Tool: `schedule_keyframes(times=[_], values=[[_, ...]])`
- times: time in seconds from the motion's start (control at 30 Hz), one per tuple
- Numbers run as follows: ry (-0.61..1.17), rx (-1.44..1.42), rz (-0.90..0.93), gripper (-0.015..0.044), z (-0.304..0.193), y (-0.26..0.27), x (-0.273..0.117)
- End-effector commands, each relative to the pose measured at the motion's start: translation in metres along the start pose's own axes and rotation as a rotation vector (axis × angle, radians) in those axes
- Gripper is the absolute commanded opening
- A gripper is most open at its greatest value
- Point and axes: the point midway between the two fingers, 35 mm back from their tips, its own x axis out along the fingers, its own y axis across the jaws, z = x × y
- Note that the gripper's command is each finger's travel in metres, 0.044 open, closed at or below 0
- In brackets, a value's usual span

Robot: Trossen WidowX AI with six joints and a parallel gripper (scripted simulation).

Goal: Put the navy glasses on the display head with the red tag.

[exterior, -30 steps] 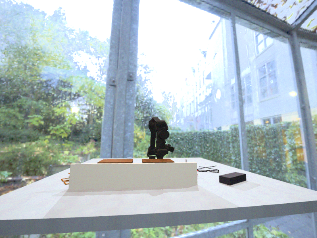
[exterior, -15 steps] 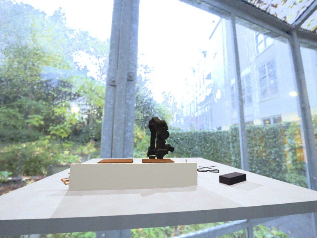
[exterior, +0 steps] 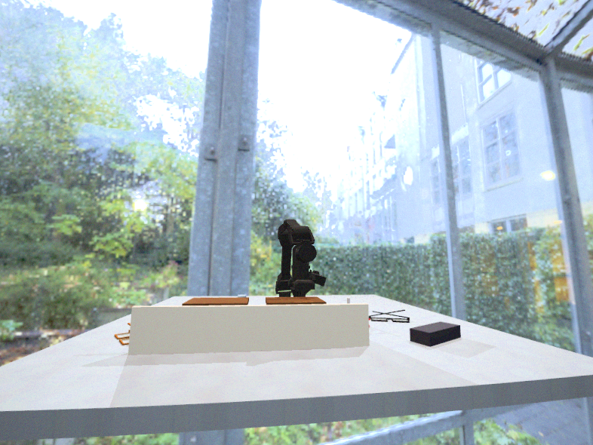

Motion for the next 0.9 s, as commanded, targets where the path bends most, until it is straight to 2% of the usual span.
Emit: schedule_keyframes(times=[0.0,0.03,0.07,0.33,0.53,0.67,0.87], values=[[0.0,0.0,0.0,0.0079,0.0,0.0,0.0],[0.0,0.0,0.0,0.0105,0.0,0.0,0.0],[0.0,0.0,0.0,0.0107,0.0,0.0,0.0],[-0.001,0.0,0.001,0.0107,0.0,0.0,-0.002],[-0.011,-0.002,0.017,0.0107,-0.001,0.0,-0.03],[-0.012,-0.002,0.018,0.0107,-0.001,0.002,-0.031],[-0.012,-0.002,0.021,0.0107,-0.001,0.031,-0.038]])
